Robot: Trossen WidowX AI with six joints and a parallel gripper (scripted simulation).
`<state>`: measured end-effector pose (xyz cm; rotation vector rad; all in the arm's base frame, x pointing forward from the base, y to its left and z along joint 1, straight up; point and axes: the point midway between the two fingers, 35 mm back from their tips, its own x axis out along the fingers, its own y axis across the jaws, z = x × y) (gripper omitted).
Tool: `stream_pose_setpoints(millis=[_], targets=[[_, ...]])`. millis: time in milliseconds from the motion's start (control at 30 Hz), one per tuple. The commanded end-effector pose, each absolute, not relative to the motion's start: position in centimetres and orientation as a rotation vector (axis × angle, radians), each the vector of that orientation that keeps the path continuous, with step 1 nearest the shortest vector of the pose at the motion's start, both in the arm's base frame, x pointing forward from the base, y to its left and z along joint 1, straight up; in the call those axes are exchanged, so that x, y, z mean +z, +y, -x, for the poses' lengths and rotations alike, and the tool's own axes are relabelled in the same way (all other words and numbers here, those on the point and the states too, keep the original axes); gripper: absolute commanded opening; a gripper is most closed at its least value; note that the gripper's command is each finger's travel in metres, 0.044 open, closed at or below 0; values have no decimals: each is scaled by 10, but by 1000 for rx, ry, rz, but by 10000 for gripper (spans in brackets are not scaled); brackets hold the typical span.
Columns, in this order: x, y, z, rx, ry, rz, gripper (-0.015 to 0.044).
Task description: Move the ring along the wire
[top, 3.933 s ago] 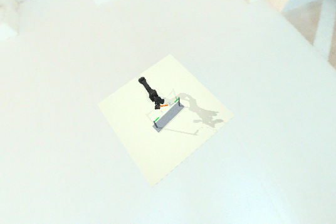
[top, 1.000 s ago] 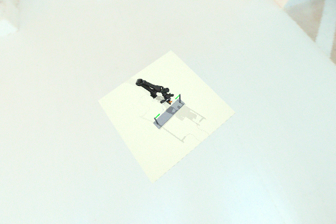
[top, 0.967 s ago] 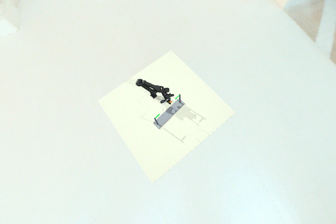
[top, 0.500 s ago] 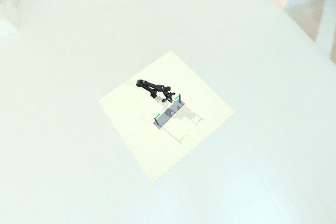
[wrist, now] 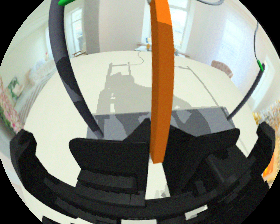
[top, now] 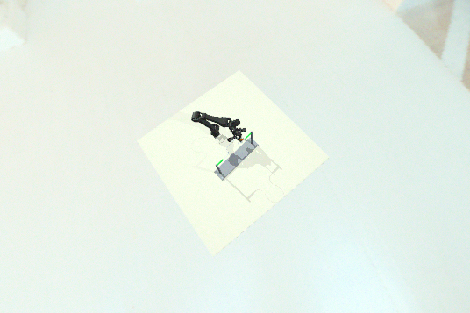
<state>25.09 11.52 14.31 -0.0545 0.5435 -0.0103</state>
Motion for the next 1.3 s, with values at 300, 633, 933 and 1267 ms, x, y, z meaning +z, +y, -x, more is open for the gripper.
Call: stream_pose_setpoints(millis=[300, 633, 933, 1267], targets=[[146, 129, -250, -12, 535, 45, -150], [146, 139, -249, -12, 533, 44, -150], [143, 144, -249, -12, 533, 44, -150], [135, 144, -249, -12, 533, 44, -150]])
